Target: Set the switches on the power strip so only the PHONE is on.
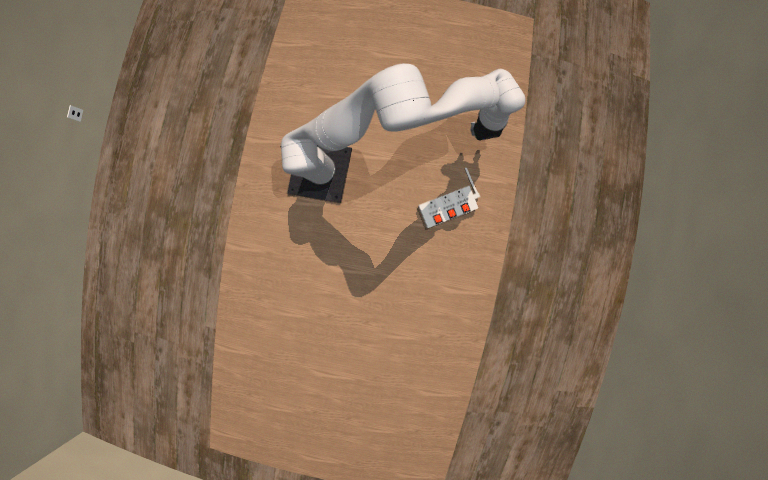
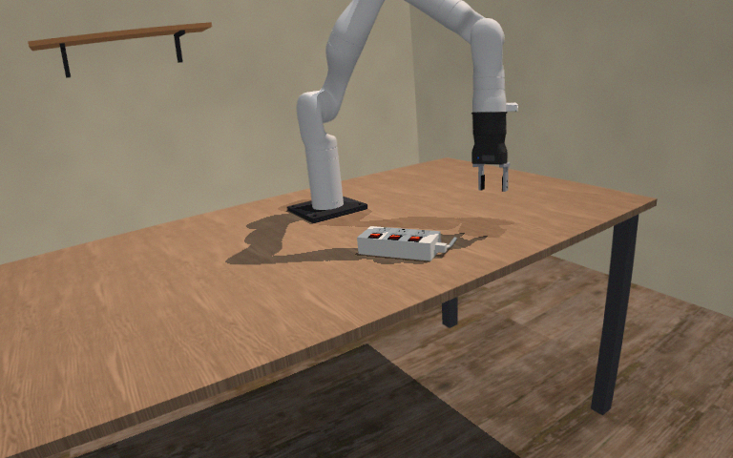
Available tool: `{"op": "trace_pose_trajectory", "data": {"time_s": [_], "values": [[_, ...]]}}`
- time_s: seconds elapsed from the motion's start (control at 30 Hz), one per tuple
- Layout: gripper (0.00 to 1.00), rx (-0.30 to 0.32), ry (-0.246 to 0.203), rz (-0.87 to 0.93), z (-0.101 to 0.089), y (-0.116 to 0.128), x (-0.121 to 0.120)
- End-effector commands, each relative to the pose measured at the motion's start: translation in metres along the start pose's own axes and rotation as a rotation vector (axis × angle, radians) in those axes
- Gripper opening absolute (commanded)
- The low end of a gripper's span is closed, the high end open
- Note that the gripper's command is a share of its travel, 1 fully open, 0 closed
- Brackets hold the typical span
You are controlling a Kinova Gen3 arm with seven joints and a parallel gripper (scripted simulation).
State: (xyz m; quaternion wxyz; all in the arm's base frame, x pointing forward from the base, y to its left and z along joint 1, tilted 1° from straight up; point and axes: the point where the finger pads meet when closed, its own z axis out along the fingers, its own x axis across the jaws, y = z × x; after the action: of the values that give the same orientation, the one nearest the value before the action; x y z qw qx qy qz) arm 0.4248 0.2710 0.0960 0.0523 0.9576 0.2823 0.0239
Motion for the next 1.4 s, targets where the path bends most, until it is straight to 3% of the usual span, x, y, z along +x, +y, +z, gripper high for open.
{"op": "trace_pose_trajectory", "data": {"time_s": [0.0, 0.07, 0.1, 0.33, 0.37, 0.63, 0.67, 0.9, 0.93, 1.37], "values": [[1.00, 0.000, 0.003, 0.005, -0.001, 0.002, 0.001], [1.00, 0.000, 0.003, 0.005, -0.001, 0.002, 0.001], [1.00, 0.005, -0.001, -0.003, -0.001, 0.014, -0.002], [1.00, 0.005, -0.001, -0.003, -0.001, 0.014, -0.002], [1.00, 0.010, -0.005, -0.012, 0.000, 0.026, -0.006], [1.00, 0.010, -0.005, -0.012, 0.000, 0.026, -0.006], [1.00, 0.015, -0.008, -0.020, 0.000, 0.037, -0.010], [1.00, 0.015, -0.008, -0.020, 0.000, 0.037, -0.010], [1.00, 0.020, -0.011, -0.028, 0.000, 0.048, -0.014], [1.00, 0.025, -0.014, -0.036, 0.001, 0.059, -0.018]]}}
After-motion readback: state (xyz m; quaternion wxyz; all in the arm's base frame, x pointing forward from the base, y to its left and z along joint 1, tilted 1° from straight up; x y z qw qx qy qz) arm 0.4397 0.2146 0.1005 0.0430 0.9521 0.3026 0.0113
